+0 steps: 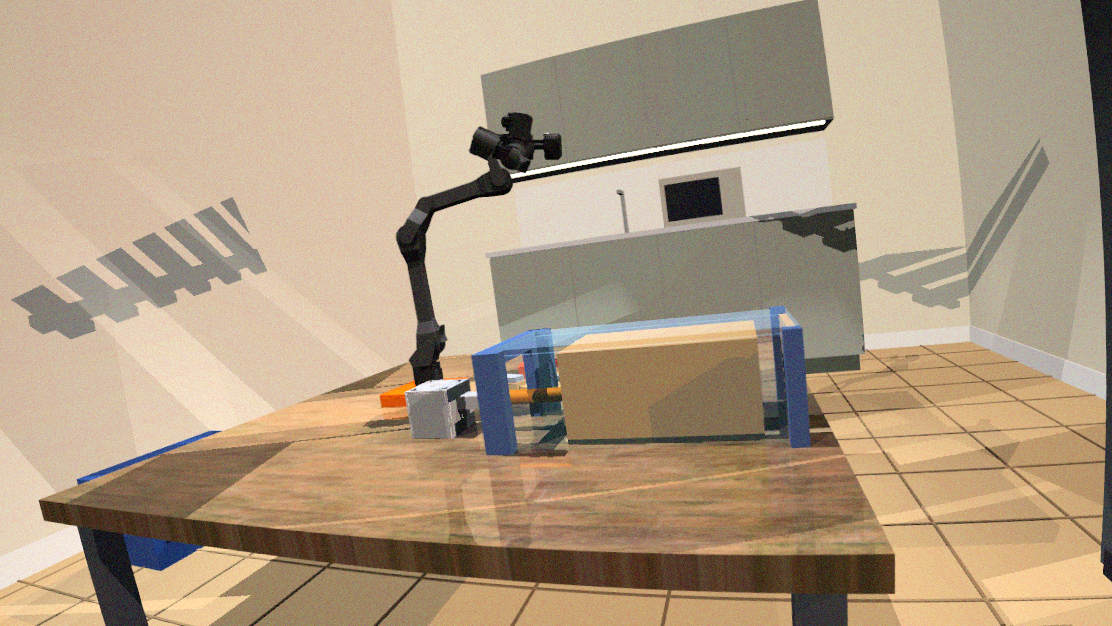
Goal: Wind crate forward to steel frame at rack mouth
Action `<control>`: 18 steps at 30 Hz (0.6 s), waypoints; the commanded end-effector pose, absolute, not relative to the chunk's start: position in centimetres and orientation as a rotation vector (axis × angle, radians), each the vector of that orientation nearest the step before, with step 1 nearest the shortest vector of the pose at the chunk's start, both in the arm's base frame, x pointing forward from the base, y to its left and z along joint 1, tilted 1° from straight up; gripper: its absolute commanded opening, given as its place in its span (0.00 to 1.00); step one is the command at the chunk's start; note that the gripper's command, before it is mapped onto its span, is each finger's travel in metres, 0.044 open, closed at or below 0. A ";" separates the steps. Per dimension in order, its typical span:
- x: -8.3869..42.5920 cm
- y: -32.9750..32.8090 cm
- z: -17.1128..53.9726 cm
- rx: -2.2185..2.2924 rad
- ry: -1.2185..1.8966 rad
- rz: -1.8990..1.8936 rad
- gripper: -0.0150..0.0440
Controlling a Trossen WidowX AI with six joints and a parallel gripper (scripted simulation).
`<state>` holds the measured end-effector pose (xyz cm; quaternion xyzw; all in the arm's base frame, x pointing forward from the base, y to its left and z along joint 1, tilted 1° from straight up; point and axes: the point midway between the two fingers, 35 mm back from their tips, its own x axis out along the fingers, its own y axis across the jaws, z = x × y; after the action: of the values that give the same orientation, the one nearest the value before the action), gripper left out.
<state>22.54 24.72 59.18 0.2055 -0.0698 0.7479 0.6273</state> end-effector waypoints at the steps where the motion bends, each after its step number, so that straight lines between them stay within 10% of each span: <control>1: 22.8 24.8 59.1 0.484 -0.147 1.711 0.98; 18: 39.8 30.0 41.0 1.432 0.894 0.817 1.00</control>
<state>37.39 29.59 46.07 0.5593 0.3174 0.4635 0.6096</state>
